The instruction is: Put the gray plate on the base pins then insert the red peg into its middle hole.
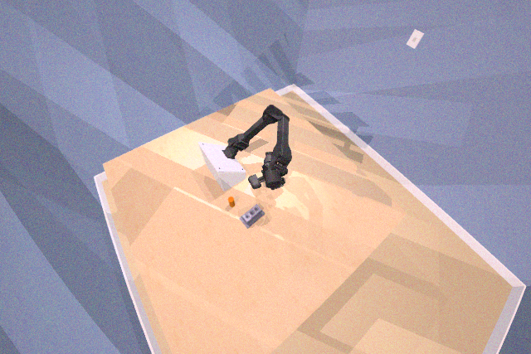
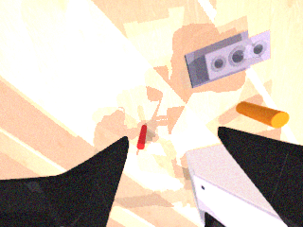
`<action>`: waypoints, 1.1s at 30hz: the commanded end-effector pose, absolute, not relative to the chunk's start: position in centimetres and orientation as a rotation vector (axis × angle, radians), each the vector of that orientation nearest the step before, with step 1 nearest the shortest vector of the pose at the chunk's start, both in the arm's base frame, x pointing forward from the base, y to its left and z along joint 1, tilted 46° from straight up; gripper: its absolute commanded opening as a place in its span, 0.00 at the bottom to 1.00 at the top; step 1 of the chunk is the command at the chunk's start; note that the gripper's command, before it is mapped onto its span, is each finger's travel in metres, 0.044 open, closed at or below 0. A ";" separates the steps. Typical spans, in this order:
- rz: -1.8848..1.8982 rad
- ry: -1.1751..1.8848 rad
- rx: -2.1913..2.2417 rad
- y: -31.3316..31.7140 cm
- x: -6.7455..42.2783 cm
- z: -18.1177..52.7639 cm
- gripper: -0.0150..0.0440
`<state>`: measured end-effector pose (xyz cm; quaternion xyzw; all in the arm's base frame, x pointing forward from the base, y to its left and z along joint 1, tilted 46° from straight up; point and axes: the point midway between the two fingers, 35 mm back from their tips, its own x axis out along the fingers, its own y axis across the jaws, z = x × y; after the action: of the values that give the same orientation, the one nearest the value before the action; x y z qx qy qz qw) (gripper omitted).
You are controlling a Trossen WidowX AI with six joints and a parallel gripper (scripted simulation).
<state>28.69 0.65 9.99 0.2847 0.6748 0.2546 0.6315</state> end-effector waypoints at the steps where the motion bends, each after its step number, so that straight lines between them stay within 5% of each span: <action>1: -0.020 1.758 1.227 4.2 24.4 12.9 1.00; 33: -0.234 1.795 1.397 6.9 23.1 11.0 1.00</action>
<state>23.10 6.47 11.34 0.5518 0.7180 -0.0924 0.4141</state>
